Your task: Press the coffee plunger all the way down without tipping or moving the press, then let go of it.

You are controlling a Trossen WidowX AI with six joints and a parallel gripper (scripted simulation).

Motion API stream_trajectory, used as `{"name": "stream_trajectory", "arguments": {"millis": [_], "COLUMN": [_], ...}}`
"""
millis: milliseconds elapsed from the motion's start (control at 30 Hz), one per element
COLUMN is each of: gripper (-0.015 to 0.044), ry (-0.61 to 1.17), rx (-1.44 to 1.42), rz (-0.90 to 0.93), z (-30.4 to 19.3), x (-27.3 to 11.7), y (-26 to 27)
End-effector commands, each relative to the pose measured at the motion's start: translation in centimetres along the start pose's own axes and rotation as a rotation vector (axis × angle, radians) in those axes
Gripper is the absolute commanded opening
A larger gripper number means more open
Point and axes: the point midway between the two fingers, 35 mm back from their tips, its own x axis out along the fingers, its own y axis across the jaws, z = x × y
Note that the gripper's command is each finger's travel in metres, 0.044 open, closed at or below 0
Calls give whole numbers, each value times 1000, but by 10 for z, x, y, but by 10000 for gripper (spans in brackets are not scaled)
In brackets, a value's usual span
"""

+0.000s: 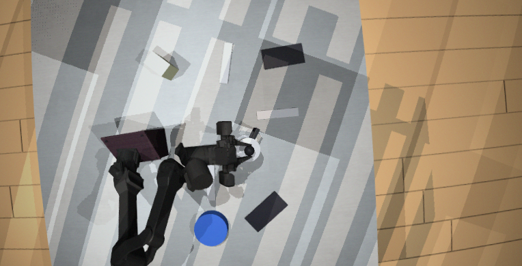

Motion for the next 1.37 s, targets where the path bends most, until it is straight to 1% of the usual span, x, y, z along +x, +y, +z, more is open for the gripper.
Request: {"name": "stream_trajectory", "arguments": {"millis": [0,133,533,633,733,800,933,1333], "gripper": [130,130,440,440,440,440,440,440], "ry": [0,0,0,0,7,13,20,19], "rx": [0,0,0,0,1,0,-9,-10], "rz": [0,0,0,0,3,4,-3,-4], "z": [0,0,0,0,11,23,55,54], "x": [0,0,0,0,-9,-20,-57,-59], "y": [0,0,0,0,2,2,-2,-2]}}
